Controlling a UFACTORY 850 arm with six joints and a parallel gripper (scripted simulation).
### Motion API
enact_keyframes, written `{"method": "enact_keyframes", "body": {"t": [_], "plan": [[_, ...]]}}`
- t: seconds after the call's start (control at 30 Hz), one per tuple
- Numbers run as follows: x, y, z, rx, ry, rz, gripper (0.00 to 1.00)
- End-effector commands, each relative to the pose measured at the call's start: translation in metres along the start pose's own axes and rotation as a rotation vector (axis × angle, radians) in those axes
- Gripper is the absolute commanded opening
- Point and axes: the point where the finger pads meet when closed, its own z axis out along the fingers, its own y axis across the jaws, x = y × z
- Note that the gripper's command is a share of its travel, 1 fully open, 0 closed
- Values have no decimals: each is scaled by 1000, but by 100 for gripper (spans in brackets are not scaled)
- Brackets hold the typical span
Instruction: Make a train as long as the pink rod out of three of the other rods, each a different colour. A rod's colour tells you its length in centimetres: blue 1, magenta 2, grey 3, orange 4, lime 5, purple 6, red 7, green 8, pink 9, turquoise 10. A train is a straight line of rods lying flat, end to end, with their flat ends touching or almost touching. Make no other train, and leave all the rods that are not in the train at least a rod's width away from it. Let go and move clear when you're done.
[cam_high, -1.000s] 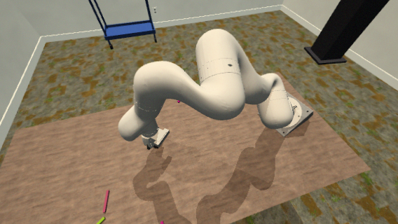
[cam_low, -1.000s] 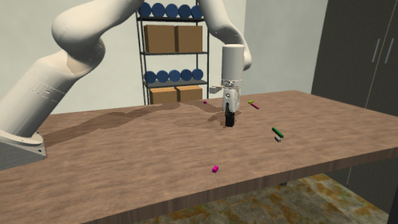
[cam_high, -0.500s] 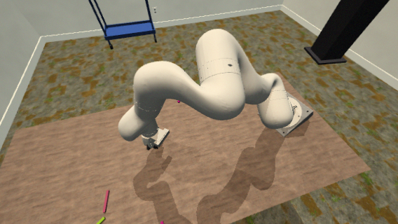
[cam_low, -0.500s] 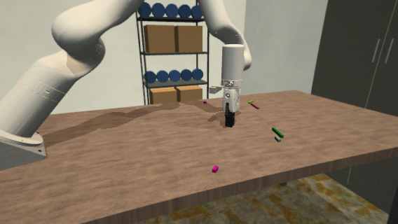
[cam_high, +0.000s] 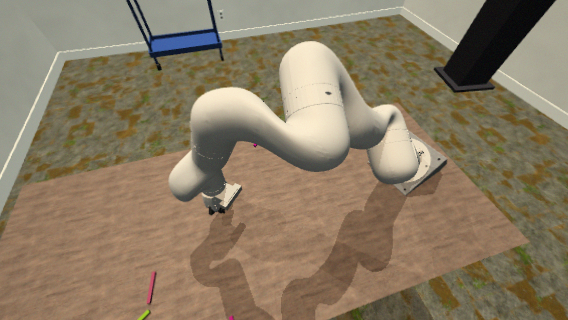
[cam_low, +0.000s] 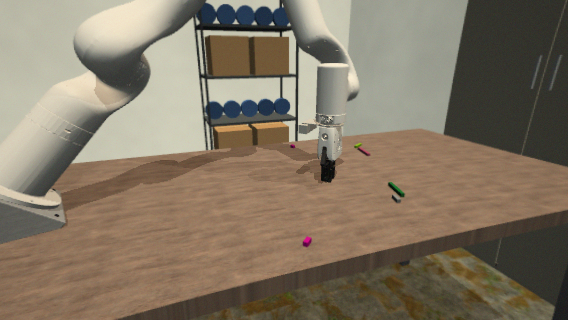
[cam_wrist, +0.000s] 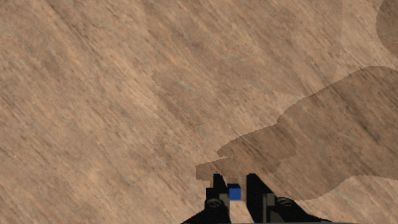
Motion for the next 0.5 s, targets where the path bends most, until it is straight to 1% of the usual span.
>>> {"method": "enact_keyframes", "body": {"t": [0.0,0.23,0.33,0.47], "plan": [[-1,1,-1,-1,-2,0,24],[-1,1,-5,-1,-2,0,24],[-1,1,-14,-1,-2,0,24],[-1,1,-33,-1,-2,0,24]]}}
